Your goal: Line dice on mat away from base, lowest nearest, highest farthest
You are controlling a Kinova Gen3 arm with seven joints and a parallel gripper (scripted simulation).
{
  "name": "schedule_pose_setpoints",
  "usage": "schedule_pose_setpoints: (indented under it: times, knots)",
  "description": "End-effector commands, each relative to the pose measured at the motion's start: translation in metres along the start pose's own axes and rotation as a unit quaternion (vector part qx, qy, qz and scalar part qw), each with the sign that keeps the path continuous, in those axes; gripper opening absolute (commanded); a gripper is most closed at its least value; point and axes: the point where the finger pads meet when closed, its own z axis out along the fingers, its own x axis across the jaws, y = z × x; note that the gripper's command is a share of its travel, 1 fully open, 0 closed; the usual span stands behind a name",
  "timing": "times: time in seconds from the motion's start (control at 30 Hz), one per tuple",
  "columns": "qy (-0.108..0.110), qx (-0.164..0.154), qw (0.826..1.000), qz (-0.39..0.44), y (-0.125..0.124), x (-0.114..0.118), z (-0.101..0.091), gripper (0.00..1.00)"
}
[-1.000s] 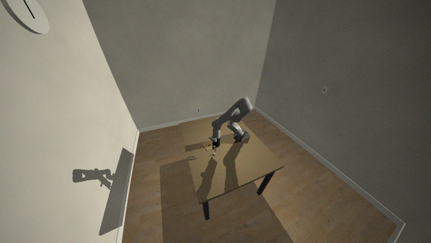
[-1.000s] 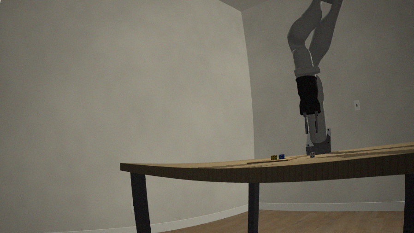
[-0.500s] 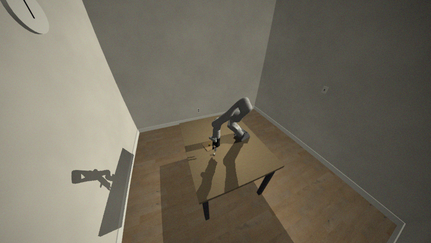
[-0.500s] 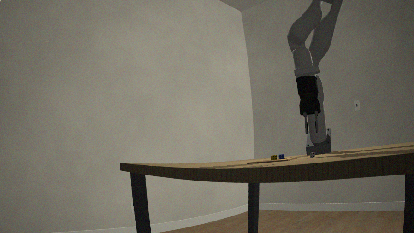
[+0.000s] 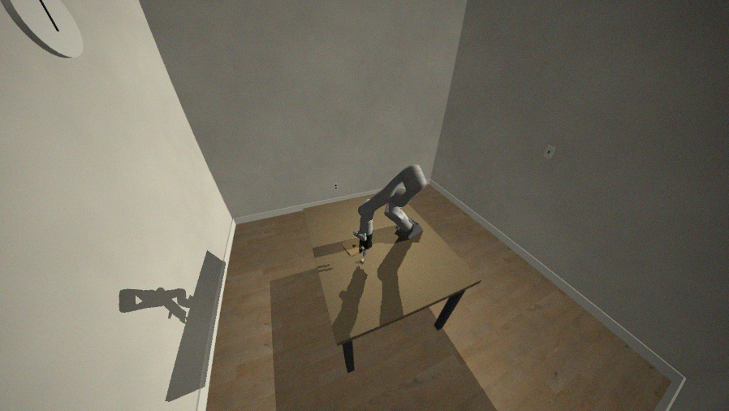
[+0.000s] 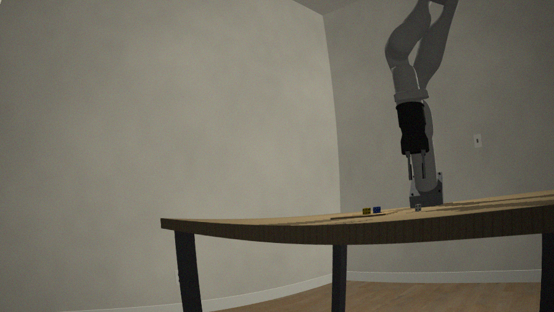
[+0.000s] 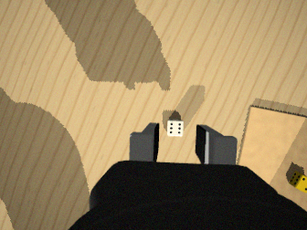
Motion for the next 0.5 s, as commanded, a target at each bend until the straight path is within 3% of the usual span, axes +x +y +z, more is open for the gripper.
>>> schedule_pose_setpoints:
  times: [0.0,0.47]
  knots:
    - [0.0,0.0,1.0,0.0,0.0,0.0,0.001,0.64]
    - [0.0,-0.001,1.0,0.0,0.0,0.0,0.016,0.64]
